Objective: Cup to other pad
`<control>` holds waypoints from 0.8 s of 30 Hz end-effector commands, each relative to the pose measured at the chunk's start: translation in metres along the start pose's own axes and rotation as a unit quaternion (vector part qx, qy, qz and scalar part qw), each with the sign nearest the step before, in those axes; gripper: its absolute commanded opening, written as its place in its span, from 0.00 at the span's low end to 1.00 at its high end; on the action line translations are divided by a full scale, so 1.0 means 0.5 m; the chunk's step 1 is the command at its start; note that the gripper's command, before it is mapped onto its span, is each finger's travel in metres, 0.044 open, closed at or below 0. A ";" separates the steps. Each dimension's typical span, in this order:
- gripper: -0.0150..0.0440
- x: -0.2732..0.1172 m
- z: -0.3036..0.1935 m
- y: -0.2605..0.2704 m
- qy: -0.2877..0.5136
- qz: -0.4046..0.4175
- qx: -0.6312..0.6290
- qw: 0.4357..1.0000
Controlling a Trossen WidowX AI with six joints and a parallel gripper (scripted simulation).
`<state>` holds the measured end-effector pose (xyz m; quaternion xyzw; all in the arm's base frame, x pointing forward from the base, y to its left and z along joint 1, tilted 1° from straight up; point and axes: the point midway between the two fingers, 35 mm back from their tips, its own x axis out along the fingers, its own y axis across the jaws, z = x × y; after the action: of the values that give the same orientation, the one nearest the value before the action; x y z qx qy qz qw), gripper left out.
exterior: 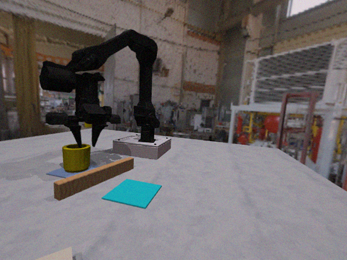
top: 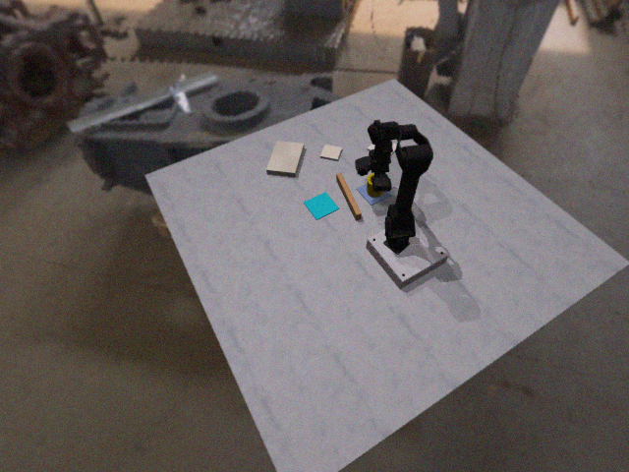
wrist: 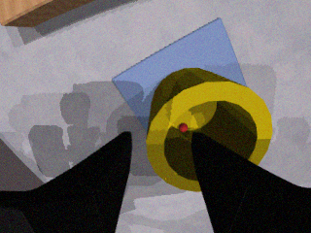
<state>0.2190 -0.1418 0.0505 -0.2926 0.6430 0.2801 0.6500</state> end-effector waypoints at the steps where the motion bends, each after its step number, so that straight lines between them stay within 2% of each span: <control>1: 0.54 0.018 -0.002 0.002 0.003 0.003 -0.002 1.000; 16: 0.54 0.066 -0.003 0.007 0.003 0.003 -0.002 1.000; 24: 0.53 0.065 -0.001 0.007 0.000 0.003 0.000 1.000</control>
<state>0.2165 -0.1402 0.0176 -0.2908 0.6442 0.2819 0.6488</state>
